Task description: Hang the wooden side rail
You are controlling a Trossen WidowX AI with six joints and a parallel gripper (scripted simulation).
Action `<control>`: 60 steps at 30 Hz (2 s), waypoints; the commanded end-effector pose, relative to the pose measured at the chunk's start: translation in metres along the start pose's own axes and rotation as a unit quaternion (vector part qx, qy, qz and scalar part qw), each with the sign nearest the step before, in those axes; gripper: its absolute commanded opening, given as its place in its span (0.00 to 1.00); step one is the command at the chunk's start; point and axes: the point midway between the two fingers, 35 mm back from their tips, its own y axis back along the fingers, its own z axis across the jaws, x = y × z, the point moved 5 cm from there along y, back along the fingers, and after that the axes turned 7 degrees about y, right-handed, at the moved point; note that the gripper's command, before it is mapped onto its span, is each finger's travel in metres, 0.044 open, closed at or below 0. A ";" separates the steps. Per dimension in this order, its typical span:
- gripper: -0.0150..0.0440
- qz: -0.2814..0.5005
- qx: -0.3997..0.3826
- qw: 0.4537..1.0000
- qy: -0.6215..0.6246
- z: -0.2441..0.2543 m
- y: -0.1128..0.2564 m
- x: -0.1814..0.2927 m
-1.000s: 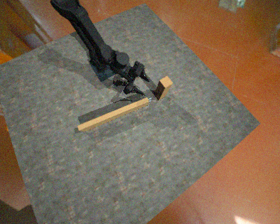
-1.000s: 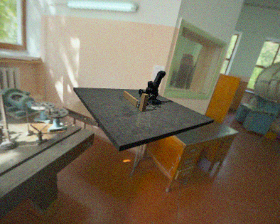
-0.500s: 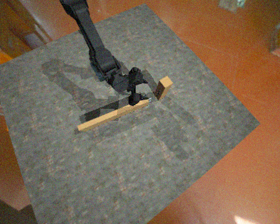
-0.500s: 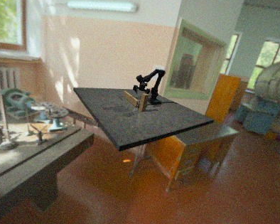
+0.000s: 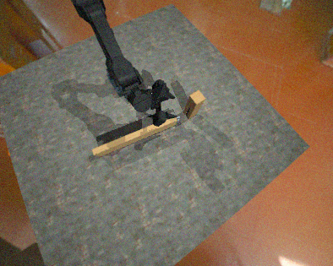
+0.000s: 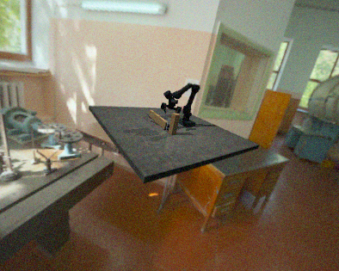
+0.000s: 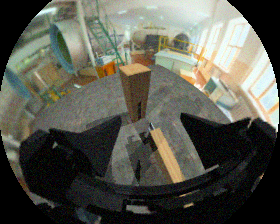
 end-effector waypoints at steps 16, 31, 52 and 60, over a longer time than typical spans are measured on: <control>1.00 0.160 0.073 0.835 -0.522 -0.031 -0.009 -0.005; 1.00 0.212 0.376 0.274 -0.860 -0.052 0.001 -0.017; 1.00 0.174 0.447 0.141 -0.866 -0.055 0.007 -0.022; 1.00 0.174 0.447 0.141 -0.866 -0.049 -0.012 0.007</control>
